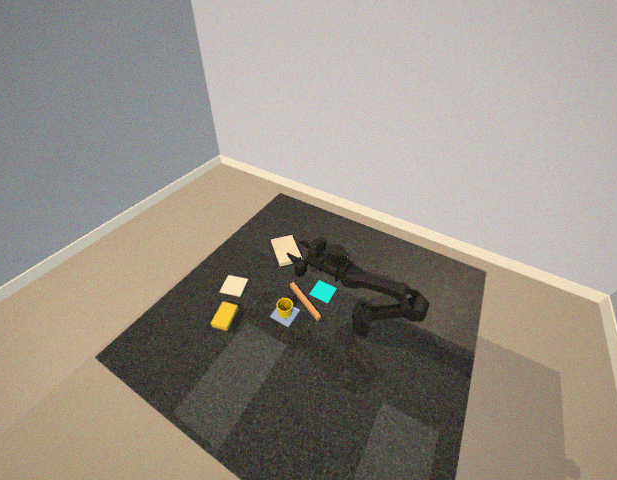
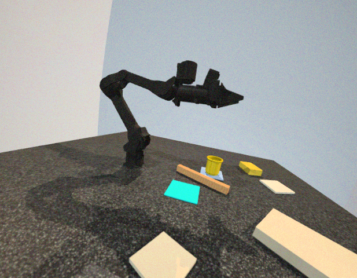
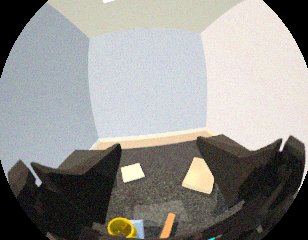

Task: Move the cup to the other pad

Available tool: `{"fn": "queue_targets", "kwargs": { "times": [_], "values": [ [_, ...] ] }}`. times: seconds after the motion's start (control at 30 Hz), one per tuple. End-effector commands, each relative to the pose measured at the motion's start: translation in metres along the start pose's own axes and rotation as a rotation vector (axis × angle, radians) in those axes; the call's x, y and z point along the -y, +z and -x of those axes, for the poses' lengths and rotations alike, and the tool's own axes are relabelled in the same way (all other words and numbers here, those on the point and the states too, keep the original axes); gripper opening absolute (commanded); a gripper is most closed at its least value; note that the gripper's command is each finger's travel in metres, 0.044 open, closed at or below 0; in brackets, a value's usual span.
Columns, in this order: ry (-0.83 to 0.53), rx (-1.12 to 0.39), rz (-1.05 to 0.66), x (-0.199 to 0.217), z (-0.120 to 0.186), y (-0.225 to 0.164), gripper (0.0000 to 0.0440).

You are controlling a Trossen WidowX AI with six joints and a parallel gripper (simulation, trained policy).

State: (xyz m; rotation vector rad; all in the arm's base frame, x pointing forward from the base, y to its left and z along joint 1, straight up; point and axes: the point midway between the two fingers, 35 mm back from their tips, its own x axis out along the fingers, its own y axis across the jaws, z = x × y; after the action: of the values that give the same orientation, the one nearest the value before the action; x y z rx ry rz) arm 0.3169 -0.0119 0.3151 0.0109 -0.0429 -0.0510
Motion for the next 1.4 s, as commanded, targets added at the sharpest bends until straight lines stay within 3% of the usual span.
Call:
{"fn": "queue_targets", "kwargs": {
  "times": [0.0,0.4,0.47,0.67,1.37],
  "values": [
    [0.004,0.001,0.000,-0.001,0.000,0.002,0.0374],
    [0.030,-0.058,-0.026,-0.010,-0.007,0.010,0.0065],
    [0.035,-0.077,-0.039,-0.012,-0.009,0.010,0.0068],
    [0.059,-0.126,-0.089,-0.020,-0.016,0.014,0.0140],
    [0.087,-0.356,-0.295,-0.047,-0.033,0.017,0.0131]
  ]
}}
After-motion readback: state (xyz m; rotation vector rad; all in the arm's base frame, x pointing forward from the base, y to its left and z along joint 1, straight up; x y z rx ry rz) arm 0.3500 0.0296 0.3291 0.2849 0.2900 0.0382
